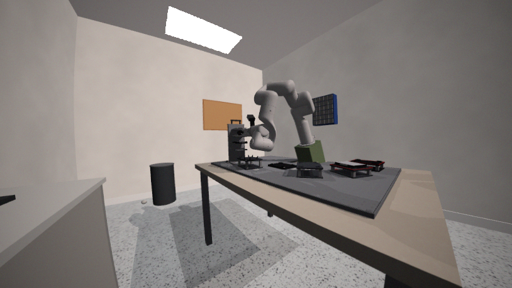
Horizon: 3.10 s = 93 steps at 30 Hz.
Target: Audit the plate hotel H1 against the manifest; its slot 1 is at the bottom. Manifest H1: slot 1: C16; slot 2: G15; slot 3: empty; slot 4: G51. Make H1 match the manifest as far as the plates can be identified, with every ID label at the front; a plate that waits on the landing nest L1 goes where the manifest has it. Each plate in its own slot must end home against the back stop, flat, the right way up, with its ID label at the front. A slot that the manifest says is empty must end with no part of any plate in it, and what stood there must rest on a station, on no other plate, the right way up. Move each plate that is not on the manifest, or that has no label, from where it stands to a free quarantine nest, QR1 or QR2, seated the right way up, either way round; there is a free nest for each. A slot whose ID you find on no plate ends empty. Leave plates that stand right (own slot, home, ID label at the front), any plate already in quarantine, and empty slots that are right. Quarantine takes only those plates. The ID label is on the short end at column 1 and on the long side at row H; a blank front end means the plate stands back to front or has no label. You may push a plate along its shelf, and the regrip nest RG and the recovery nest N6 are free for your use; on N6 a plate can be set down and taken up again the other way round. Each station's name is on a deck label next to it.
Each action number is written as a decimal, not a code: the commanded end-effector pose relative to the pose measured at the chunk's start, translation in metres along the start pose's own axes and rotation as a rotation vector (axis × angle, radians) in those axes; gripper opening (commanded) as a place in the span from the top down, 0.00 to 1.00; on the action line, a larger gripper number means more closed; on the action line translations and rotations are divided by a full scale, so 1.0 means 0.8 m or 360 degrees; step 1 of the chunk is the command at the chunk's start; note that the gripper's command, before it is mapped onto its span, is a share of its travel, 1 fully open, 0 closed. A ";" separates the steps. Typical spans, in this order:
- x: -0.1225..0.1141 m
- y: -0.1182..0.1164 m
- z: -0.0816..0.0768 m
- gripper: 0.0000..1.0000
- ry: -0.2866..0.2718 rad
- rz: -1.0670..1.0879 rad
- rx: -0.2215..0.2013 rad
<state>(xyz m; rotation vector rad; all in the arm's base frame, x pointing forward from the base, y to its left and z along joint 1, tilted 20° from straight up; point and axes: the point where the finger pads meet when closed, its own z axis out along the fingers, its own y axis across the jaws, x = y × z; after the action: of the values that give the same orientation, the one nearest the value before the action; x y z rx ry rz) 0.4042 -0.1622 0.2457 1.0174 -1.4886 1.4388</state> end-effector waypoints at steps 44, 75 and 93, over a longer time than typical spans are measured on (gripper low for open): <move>0.001 -0.001 0.055 0.00 0.0001 0.0004 0.0000; 0.001 -0.001 0.077 0.00 0.0001 0.0005 0.0000; 0.001 -0.001 0.082 0.00 0.0001 0.0005 0.0000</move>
<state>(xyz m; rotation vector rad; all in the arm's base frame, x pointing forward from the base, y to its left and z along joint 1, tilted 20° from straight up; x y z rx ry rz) 0.4031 -0.2277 0.2443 1.0176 -1.4885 1.4392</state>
